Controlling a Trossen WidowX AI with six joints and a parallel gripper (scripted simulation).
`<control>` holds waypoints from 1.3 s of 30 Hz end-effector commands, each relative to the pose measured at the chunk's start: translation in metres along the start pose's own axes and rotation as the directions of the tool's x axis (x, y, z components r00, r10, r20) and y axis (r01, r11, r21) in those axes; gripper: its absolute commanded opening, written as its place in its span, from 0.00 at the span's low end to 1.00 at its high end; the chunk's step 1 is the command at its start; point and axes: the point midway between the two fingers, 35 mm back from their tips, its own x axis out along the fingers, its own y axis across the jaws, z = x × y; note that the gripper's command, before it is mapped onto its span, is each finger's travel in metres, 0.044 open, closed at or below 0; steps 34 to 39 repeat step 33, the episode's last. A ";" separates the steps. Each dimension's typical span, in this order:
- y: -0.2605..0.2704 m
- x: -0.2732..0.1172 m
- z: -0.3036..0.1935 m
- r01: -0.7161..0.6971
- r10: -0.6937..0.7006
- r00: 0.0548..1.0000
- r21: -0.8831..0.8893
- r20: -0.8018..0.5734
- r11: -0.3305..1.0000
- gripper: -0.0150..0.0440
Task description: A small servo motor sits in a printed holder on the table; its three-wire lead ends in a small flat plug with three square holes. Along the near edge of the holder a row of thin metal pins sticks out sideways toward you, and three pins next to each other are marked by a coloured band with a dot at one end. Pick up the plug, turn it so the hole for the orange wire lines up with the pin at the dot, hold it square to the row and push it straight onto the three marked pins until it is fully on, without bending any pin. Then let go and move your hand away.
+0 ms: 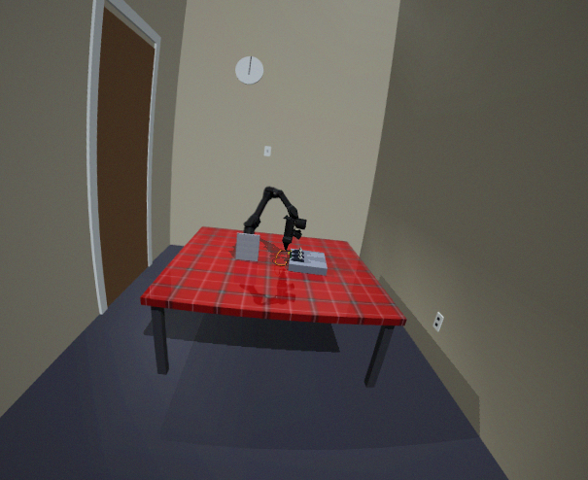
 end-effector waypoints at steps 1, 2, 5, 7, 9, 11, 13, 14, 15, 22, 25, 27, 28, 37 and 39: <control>0.000 -0.038 0.005 0.010 -0.010 1.000 -0.014 0.028 1.000 0.92; 0.001 -0.043 0.004 0.010 -0.010 1.000 -0.014 0.028 1.000 0.97; 0.001 -0.044 0.004 0.010 -0.009 1.000 -0.014 0.028 1.000 1.00; 0.001 -0.044 0.004 0.010 -0.009 1.000 -0.014 0.028 1.000 1.00; 0.001 -0.044 0.004 0.010 -0.009 1.000 -0.014 0.028 1.000 1.00; 0.001 -0.044 0.004 0.010 -0.009 1.000 -0.014 0.028 1.000 1.00; 0.001 -0.044 0.004 0.010 -0.009 1.000 -0.014 0.028 1.000 1.00; 0.001 -0.044 0.004 0.010 -0.009 1.000 -0.014 0.028 1.000 1.00; 0.001 -0.044 0.004 0.010 -0.009 1.000 -0.014 0.028 1.000 1.00; 0.001 -0.044 0.004 0.010 -0.009 1.000 -0.014 0.028 1.000 1.00; 0.001 -0.044 0.004 0.010 -0.009 1.000 -0.014 0.028 1.000 1.00; 0.001 -0.044 0.004 0.010 -0.009 1.000 -0.014 0.028 1.000 1.00; 0.001 -0.044 0.004 0.010 -0.009 1.000 -0.014 0.028 1.000 1.00; 0.001 -0.044 0.004 0.010 -0.009 1.000 -0.014 0.028 1.000 1.00; 0.001 -0.044 0.004 0.010 -0.009 1.000 -0.014 0.028 1.000 1.00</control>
